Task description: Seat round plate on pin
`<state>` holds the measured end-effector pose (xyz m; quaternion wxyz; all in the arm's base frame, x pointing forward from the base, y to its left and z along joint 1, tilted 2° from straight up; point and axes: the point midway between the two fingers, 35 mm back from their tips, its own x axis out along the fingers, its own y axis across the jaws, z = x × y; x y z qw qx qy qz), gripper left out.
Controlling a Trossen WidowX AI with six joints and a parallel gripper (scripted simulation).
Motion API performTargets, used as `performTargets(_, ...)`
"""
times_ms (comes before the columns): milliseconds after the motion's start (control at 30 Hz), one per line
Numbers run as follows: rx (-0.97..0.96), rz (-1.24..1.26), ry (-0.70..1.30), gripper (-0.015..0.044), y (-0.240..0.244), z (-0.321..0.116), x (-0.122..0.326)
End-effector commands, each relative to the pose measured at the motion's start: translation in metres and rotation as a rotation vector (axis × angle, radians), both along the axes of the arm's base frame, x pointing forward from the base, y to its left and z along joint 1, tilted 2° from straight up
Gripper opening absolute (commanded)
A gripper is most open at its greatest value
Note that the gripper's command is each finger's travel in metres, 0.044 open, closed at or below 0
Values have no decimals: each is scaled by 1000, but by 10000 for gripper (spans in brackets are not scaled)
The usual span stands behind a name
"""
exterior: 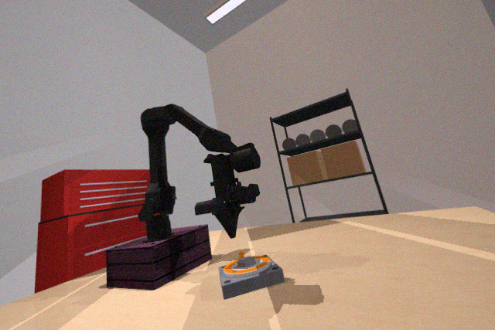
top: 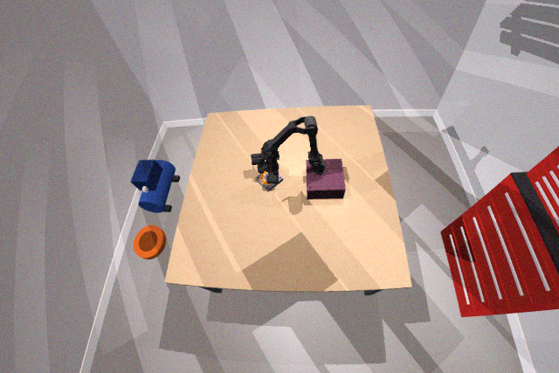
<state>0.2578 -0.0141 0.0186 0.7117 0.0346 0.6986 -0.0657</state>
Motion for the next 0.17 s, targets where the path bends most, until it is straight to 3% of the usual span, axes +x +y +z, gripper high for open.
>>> performTargets(0, 0, 0, 2, 0, 0, -1, 0)
performTargets(133, 0, 0, 2, 0, 0, -1, 0)
